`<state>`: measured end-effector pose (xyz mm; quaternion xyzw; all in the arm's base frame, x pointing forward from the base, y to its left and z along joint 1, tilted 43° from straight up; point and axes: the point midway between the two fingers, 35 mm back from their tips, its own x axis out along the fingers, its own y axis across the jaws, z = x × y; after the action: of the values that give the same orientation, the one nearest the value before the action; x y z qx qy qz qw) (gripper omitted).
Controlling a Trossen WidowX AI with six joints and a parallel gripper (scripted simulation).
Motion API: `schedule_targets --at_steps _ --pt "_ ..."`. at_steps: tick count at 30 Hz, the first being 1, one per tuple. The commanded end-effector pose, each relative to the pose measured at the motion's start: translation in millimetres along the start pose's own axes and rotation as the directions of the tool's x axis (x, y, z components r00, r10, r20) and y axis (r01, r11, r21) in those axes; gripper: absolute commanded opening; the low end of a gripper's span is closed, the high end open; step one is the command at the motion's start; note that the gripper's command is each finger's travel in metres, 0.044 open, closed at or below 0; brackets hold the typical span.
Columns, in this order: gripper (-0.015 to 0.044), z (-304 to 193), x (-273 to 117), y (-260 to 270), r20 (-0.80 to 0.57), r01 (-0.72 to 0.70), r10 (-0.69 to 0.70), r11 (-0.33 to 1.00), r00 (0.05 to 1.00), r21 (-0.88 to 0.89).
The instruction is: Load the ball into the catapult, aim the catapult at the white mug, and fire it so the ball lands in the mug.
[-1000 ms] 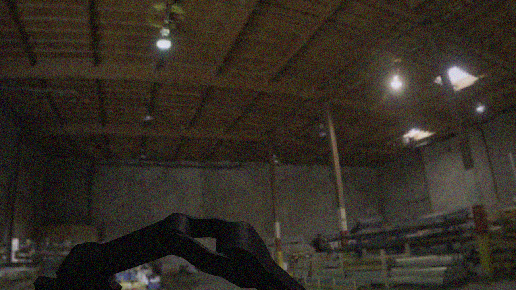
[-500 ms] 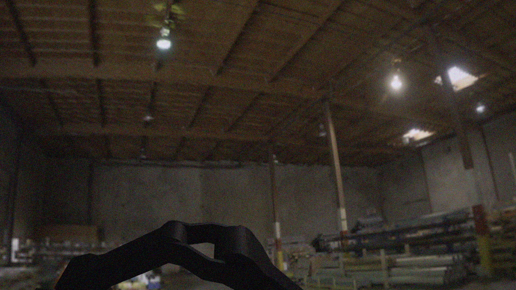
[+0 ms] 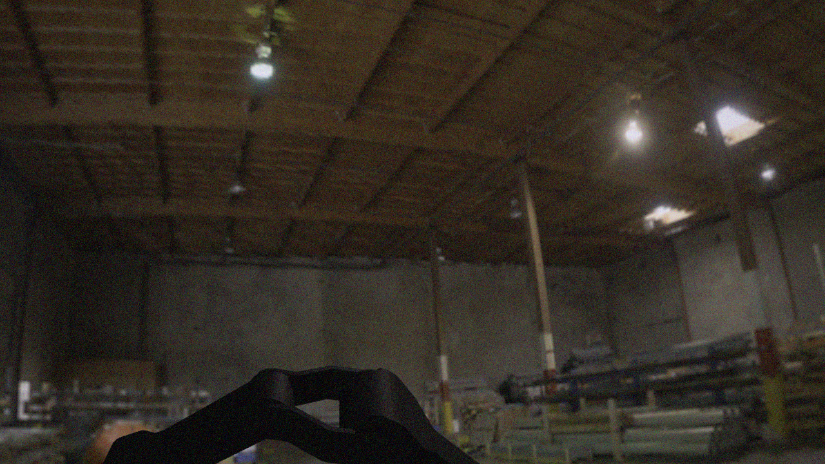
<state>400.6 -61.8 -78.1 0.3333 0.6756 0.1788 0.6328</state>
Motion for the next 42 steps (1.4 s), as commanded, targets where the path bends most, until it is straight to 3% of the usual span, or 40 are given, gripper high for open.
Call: schedule_targets --at_steps 1,6,20,23,29,32,39,42 --pt "0.0000 0.0 0.0 0.0 0.000 0.000 0.000 1.000 1.000 0.000" --pt "0.0000 0.0 0.0 0.0 0.000 0.000 0.000 1.000 1.000 0.000" --pt "0.0367 0.0 0.0 0.0 0.000 0.000 0.000 1.000 1.000 0.000" --pt "0.0440 2.9 -20.3 -0.8 0.002 0.002 -0.002 1.000 1.000 0.001" --pt "0.0440 0.5 -98.8 -1.5 0.004 0.004 -0.004 1.000 1.000 0.003" --pt "0.0440 4.4 -84.9 -3.1 0.019 0.004 -0.004 1.000 1.000 0.005" --pt "0.0440 -2.3 -93.8 -1.8 0.002 0.001 -0.001 1.000 1.000 0.007" --pt "0.0440 -1.3 -76.5 -1.9 0.003 0.001 -0.001 1.000 1.000 0.006"
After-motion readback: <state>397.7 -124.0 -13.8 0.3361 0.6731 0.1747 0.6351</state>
